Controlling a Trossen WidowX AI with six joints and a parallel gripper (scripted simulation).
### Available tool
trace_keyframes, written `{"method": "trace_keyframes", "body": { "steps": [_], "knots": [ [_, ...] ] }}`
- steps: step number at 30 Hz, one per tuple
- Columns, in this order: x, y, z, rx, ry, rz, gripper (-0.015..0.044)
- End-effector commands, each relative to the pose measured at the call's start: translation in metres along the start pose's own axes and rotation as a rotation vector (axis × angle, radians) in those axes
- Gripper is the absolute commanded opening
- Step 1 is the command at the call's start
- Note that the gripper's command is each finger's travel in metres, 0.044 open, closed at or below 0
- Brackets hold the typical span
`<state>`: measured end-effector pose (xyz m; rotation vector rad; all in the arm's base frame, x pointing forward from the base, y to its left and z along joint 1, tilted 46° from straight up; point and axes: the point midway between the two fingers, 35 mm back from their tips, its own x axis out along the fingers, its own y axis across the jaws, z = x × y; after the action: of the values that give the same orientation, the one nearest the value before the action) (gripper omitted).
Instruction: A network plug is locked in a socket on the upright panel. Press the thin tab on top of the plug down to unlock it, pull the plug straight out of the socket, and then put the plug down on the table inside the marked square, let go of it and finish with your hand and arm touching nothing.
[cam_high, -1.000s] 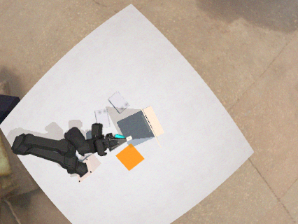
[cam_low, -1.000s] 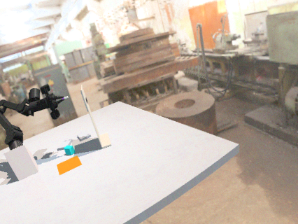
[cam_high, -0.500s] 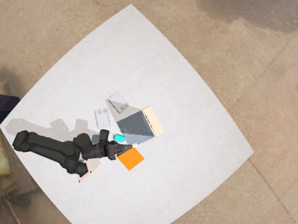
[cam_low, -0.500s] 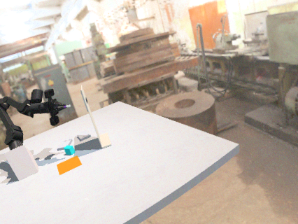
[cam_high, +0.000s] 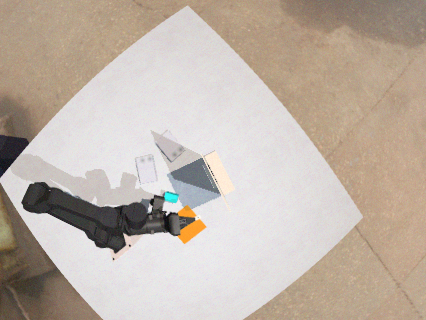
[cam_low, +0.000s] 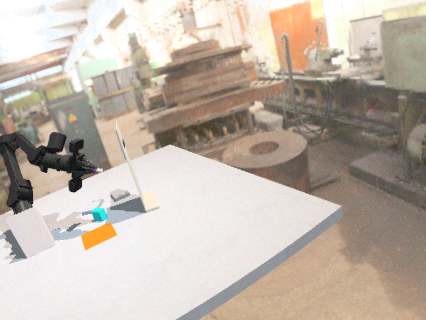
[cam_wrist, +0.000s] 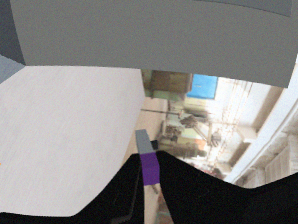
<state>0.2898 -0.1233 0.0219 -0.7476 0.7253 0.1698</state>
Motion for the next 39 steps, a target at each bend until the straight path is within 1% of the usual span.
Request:
{"method": "trace_keyframes", "body": {
  "steps": [1,18,39],
  "knots": [
    [0.006,0.016,-0.010,-0.009,0.006,0.074,0.0000],
    [0.017,0.072,-0.041,-0.013,-0.022,0.316,0.0000],
    [0.012,0.136,-0.060,0.031,-0.148,0.553,0.0000]
  ]
}}
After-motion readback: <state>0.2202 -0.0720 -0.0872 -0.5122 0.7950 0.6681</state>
